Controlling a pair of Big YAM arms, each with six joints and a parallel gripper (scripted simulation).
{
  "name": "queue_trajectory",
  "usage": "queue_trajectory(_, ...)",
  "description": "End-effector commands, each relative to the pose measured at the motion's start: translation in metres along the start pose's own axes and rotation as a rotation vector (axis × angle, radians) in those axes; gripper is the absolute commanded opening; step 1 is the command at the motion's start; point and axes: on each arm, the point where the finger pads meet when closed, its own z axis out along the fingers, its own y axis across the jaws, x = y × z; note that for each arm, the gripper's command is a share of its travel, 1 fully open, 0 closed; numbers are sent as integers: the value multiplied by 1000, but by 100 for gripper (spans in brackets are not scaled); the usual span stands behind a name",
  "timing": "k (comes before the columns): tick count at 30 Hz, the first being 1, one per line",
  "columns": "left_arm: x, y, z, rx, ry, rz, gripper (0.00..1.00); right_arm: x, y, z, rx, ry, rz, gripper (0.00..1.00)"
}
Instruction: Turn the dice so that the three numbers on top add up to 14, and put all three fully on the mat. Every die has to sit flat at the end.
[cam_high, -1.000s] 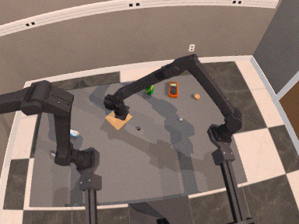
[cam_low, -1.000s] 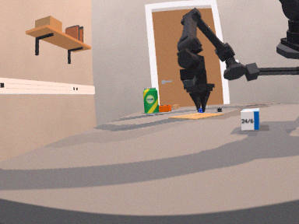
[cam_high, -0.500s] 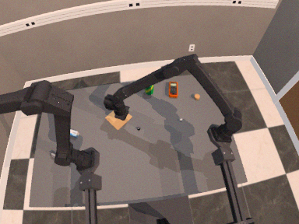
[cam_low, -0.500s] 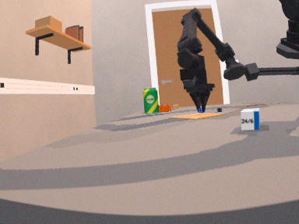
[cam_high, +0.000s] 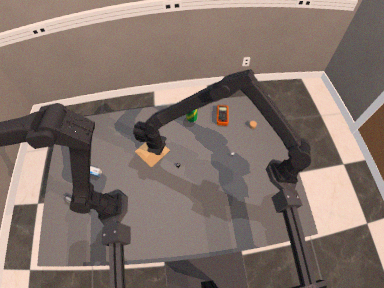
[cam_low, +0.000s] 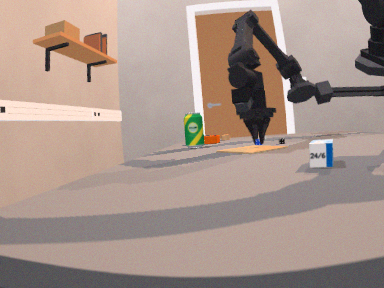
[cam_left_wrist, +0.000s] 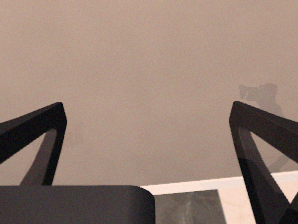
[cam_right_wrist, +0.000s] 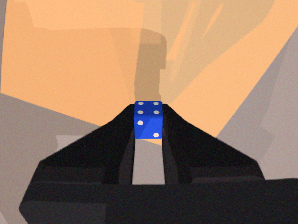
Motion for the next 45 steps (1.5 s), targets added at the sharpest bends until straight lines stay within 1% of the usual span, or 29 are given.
queue_trajectory(1, -22, 2, -8, -3, -54, 15, 100, -7, 8, -8, 6, -24, -17, 11)
queue_trajectory(16, -22, 2, -8, -3, -54, 15, 100, -6, 8, -7, 6, -23, -17, 11)
queue_trajectory(24, -22, 2, -8, -3, -54, 15, 100, -3, 9, 6, 4, -8, -18, 11)
queue_trajectory(45, -22, 2, -8, -3, -54, 15, 100, -8, 3, 5, 2, -17, -5, 11)
